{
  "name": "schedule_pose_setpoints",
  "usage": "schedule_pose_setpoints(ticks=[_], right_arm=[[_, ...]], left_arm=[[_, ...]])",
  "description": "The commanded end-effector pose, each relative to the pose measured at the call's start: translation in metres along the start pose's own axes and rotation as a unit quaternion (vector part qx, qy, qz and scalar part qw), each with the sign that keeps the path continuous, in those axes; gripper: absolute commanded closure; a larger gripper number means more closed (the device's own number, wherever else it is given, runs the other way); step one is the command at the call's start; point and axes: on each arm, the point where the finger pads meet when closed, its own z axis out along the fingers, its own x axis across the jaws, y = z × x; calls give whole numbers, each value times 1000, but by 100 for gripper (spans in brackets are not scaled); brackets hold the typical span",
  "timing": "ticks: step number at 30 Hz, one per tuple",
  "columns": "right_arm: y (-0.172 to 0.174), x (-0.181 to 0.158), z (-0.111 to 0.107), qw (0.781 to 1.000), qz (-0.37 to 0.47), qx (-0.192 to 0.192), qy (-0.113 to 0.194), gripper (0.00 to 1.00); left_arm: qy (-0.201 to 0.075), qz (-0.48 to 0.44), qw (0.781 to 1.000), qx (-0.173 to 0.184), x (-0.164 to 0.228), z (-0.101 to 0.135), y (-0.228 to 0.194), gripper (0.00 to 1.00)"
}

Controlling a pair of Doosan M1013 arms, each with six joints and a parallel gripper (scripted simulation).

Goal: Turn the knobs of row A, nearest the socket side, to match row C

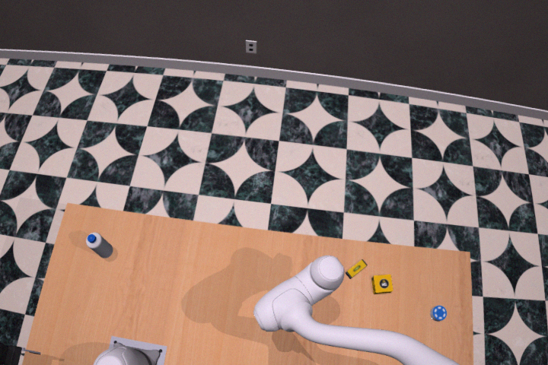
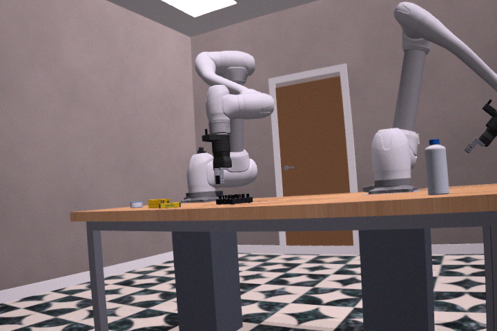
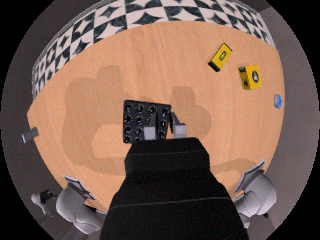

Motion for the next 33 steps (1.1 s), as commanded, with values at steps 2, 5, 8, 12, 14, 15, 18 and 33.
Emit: schedule_pose_setpoints(ticks=[2,5,8,12,14,15,18,33], right_arm=[[1,2,-3,998,61,4,3,54],[2,3,-3,997,72,4,3,54],[2,3,-3,997,72,4,3,54],[2,3,-3,997,72,4,3,54],[2,3,-3,997,72,4,3,54],[2,3,-3,997,72,4,3,54],[2,3,-3,997,72,4,3,54],[2,3,-3,997,72,4,3,54]], left_arm=[[0,0,1000,-1,0,0,0,0],[0,0,1000,-1,0,0,0,0],[0,0,1000,-1,0,0,0,0],[0,0,1000,-1,0,0,0,0],[0,0,1000,-1,0,0,0,0],[0,0,1000,-1,0,0,0,0],[0,0,1000,-1,0,0,0,0],[0,0,1000,-1,0,0,0,0]])
